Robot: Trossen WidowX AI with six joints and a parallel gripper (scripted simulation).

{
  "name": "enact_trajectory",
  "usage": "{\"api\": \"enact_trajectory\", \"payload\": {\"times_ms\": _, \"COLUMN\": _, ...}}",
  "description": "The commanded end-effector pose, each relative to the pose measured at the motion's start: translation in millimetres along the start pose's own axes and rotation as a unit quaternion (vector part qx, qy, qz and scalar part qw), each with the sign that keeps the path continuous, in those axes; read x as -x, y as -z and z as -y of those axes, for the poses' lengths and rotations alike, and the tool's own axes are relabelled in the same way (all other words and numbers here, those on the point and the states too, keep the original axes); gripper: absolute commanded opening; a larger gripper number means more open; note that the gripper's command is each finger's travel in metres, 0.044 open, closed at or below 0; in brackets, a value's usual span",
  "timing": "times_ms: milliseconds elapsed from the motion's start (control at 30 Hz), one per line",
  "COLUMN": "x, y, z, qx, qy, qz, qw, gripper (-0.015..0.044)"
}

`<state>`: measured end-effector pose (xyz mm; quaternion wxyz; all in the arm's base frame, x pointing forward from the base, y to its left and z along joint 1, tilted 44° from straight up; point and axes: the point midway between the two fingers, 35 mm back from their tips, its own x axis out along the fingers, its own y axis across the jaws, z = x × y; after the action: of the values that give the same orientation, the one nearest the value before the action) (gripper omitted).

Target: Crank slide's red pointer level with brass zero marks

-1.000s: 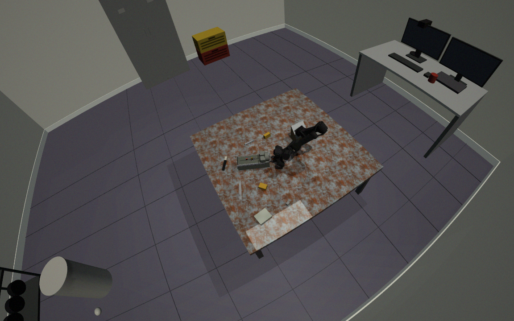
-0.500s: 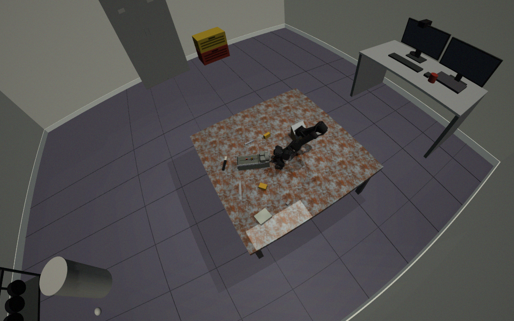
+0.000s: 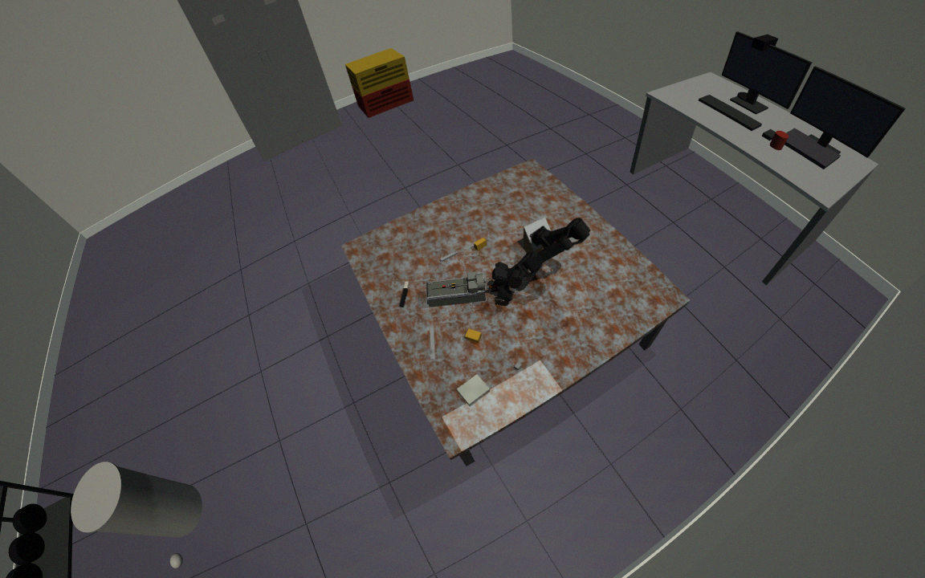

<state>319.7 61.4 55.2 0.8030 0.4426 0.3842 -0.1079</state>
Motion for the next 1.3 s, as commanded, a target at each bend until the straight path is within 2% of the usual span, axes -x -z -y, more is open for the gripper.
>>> {"api": "enact_trajectory", "payload": {"times_ms": 0, "x": 4.1, "y": -3.6, "z": -7.6, "qx": -0.001, "qy": -0.011, "qz": 0.004, "qw": 1.0, "gripper": 0.0}}
{"api": "enact_trajectory", "payload": {"times_ms": 1267, "x": 26.0, "y": -24.6, "z": -10.1, "qx": -0.001, "qy": -0.011, "qz": 0.005, "qw": 1.0, "gripper": 0.0}}
